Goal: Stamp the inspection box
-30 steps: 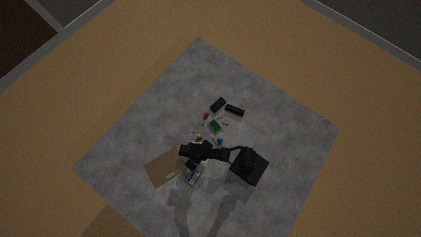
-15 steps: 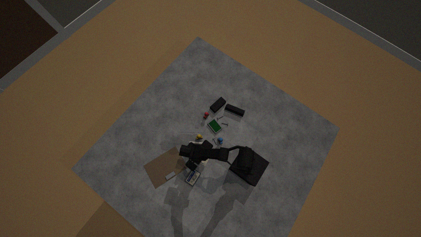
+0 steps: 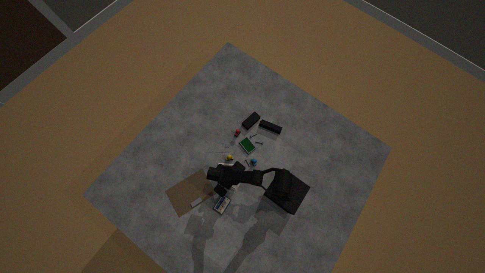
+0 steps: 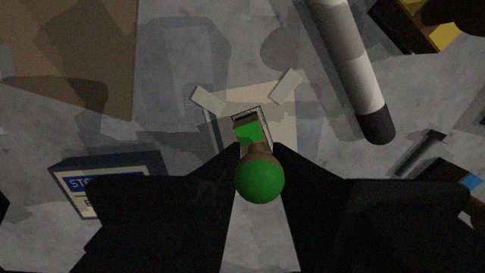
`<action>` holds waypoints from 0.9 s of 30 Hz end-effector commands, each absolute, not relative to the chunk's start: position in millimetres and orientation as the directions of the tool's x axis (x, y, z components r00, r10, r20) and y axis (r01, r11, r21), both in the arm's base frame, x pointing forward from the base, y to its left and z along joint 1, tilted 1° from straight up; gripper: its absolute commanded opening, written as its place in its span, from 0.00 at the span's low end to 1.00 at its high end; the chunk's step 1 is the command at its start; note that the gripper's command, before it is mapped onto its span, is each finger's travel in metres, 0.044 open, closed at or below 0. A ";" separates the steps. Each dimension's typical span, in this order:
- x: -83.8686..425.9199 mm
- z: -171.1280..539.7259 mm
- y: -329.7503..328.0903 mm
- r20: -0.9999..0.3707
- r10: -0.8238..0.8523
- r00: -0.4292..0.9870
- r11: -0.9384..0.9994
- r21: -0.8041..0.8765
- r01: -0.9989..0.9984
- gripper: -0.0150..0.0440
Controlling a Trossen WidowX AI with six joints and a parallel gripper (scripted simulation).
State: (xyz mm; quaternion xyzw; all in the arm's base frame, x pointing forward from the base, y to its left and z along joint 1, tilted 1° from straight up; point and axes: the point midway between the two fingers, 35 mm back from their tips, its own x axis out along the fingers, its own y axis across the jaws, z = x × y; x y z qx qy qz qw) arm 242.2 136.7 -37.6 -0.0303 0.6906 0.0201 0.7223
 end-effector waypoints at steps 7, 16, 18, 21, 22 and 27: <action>242.1 -40.5 136.0 -0.999 -0.016 0.045 0.998 -0.019 -0.068 0.25; 242.1 -42.0 136.0 -0.999 -0.016 0.045 0.998 -0.019 -0.068 0.25; 242.1 -42.0 136.0 -0.999 -0.016 0.045 0.998 -0.019 -0.068 0.25; 242.1 -42.0 136.0 -0.999 -0.016 0.045 0.998 -0.019 -0.068 0.25; 242.1 -42.0 136.0 -0.999 -0.016 0.045 0.998 -0.019 -0.068 0.25; 242.1 -42.0 136.0 -0.999 -0.016 0.045 0.998 -0.019 -0.068 0.25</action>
